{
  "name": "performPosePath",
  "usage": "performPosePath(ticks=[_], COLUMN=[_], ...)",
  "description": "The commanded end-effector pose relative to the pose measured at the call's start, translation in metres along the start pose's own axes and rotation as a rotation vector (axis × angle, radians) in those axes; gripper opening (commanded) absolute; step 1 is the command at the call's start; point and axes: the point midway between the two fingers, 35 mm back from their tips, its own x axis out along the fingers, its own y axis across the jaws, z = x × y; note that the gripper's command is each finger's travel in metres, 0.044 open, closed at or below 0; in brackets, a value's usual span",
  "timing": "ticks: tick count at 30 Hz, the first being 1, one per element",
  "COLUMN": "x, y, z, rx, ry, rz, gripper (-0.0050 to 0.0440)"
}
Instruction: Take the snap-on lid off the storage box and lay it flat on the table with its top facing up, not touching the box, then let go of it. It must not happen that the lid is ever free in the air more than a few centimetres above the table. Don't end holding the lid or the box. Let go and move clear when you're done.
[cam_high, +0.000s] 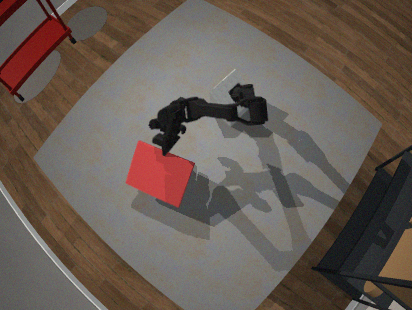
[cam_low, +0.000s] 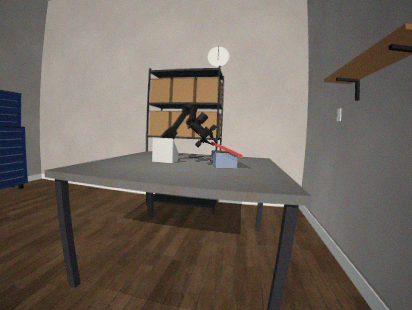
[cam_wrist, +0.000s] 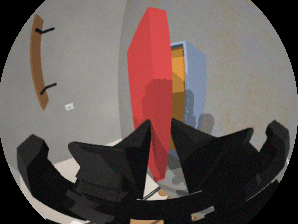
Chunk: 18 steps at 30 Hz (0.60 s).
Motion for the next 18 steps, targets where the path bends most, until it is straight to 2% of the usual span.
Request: performPosePath(ticks=[1, 18], x=[-0.003, -0.01], y=[0.01, 0.033], z=[-0.001, -0.001], rx=[-0.014, -0.014], ry=[0.002, 0.002], rz=[0.006, 0.006], gripper=[-0.005, -0.005])
